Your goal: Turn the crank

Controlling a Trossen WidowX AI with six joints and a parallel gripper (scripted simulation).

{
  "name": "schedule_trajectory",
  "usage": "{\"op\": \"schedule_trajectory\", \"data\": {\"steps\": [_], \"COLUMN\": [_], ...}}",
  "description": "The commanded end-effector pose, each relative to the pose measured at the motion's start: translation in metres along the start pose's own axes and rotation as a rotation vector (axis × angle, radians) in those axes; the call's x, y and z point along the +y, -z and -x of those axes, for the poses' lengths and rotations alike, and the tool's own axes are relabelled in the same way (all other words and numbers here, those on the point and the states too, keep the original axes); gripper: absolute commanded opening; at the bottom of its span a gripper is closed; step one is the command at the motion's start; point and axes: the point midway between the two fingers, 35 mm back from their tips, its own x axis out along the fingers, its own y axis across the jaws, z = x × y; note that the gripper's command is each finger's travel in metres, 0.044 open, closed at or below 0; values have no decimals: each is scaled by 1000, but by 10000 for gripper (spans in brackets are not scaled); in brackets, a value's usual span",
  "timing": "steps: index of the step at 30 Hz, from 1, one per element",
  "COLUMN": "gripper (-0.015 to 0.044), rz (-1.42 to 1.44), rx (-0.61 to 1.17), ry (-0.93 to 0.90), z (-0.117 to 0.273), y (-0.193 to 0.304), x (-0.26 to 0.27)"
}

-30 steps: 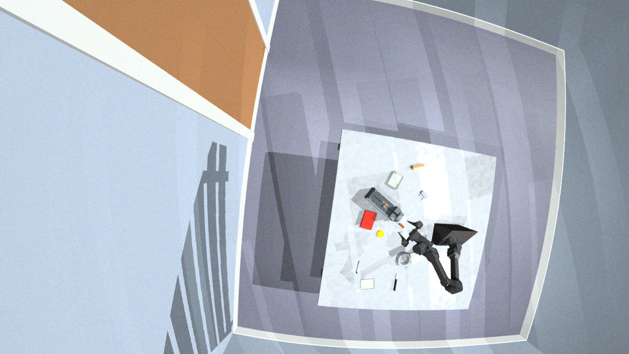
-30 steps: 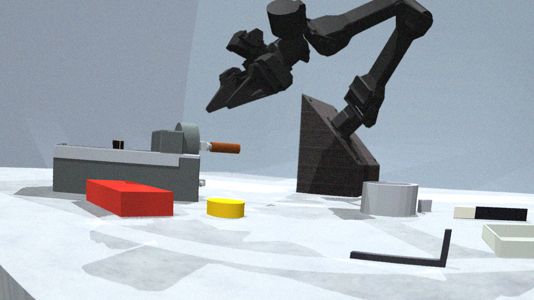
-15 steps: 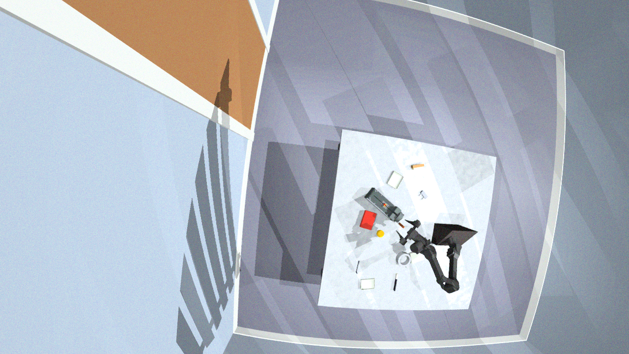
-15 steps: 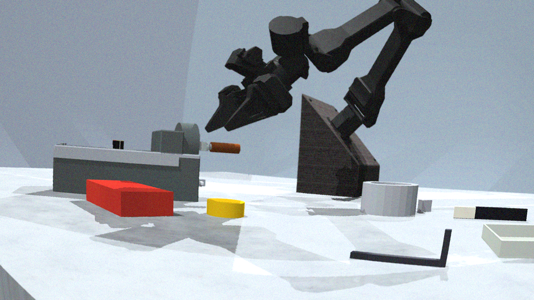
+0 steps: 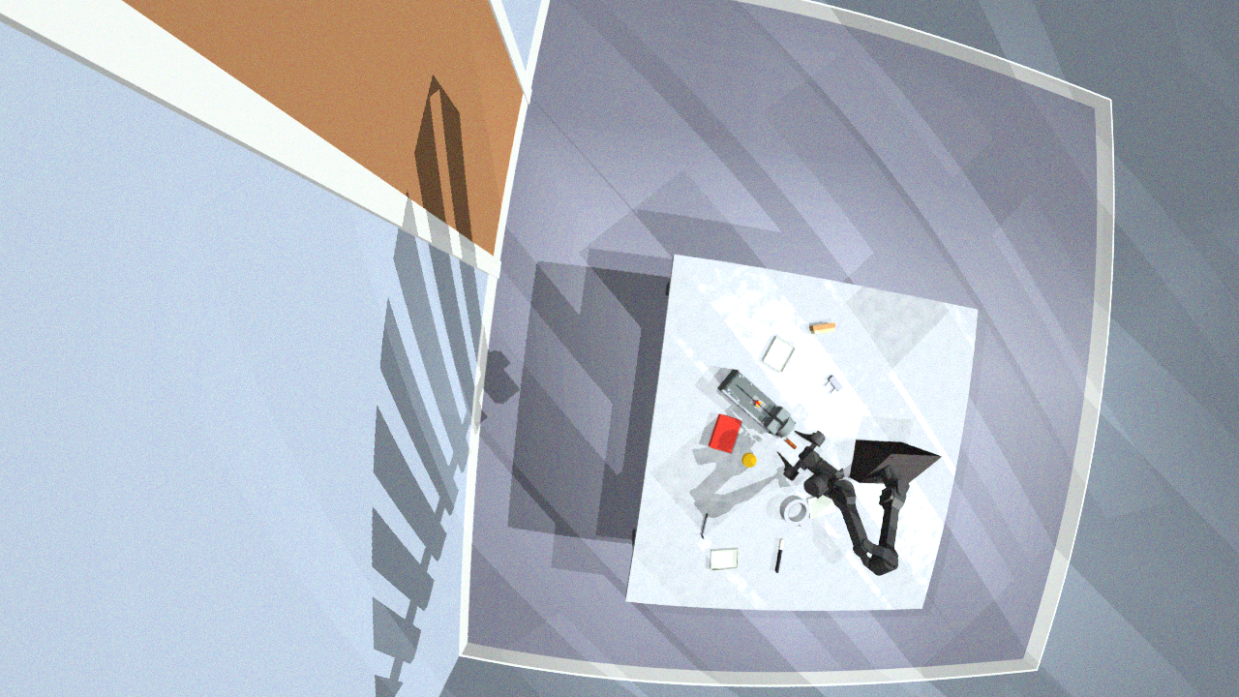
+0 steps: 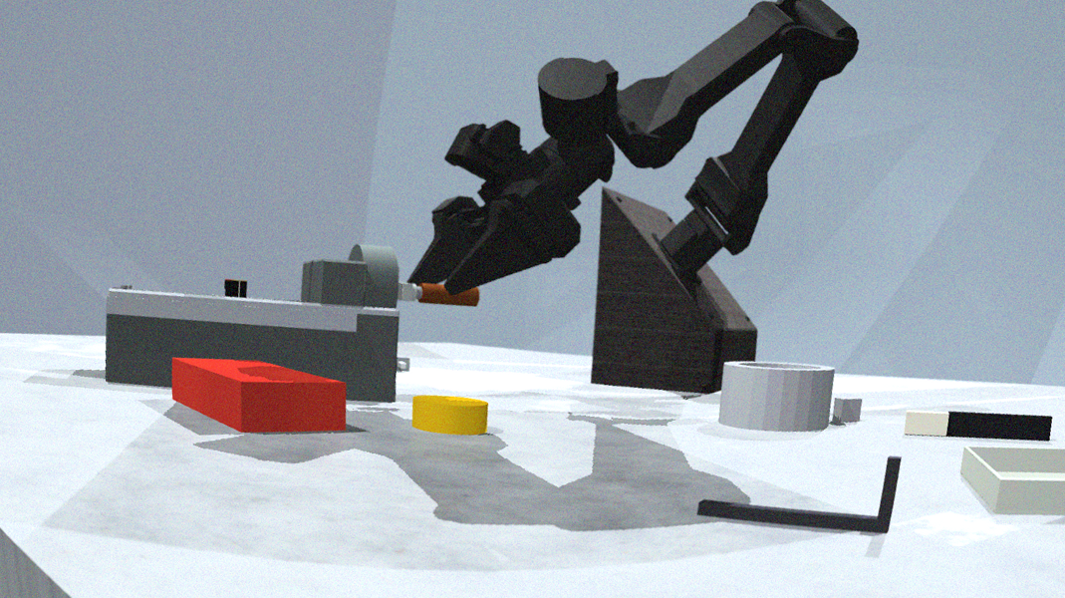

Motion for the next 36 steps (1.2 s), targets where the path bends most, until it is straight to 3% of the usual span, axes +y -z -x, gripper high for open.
{"op": "schedule_trajectory", "data": {"steps": [1,14,31,36], "gripper": [440,440,0,0], "rz": [-10,-11,-11,-11], "rx": [8,8,8,8], "ry": [12,10,10,10], "z": [-5,-16,-16,-16], "y": [8,22,22,21], "x": [-5,-5,-5,-5]}}
